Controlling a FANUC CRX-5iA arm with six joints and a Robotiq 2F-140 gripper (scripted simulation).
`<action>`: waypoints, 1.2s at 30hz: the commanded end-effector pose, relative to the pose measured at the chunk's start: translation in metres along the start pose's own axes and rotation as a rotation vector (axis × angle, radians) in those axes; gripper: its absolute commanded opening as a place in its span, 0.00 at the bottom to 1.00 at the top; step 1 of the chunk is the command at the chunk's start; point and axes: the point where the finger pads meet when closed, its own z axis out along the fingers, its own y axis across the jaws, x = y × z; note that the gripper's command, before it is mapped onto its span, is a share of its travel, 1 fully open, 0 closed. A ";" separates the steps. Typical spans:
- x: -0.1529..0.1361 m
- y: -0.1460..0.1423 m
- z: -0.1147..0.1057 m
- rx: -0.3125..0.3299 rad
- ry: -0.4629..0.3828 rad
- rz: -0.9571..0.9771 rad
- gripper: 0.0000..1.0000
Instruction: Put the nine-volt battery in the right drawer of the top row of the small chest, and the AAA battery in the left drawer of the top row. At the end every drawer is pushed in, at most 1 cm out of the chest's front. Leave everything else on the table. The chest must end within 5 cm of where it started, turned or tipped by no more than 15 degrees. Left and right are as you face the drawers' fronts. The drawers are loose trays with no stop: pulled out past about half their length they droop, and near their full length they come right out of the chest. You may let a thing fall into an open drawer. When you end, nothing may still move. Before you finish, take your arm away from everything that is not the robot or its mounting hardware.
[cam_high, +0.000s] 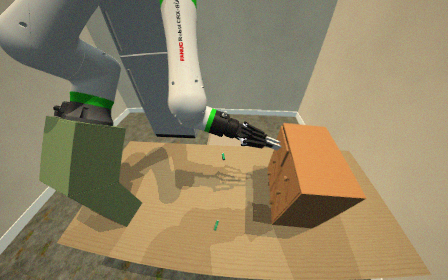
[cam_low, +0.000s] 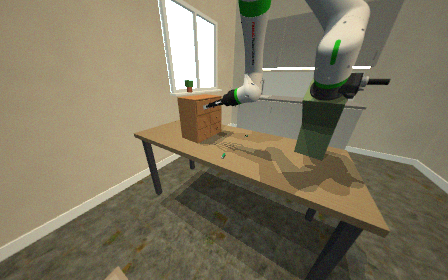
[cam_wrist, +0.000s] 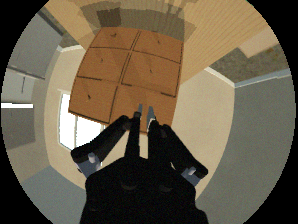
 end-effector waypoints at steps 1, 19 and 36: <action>0.001 0.000 -0.003 0.000 0.000 0.000 0.08; 0.008 0.000 -0.023 0.000 0.000 0.000 0.08; 0.015 0.000 -0.043 0.000 0.000 0.000 0.08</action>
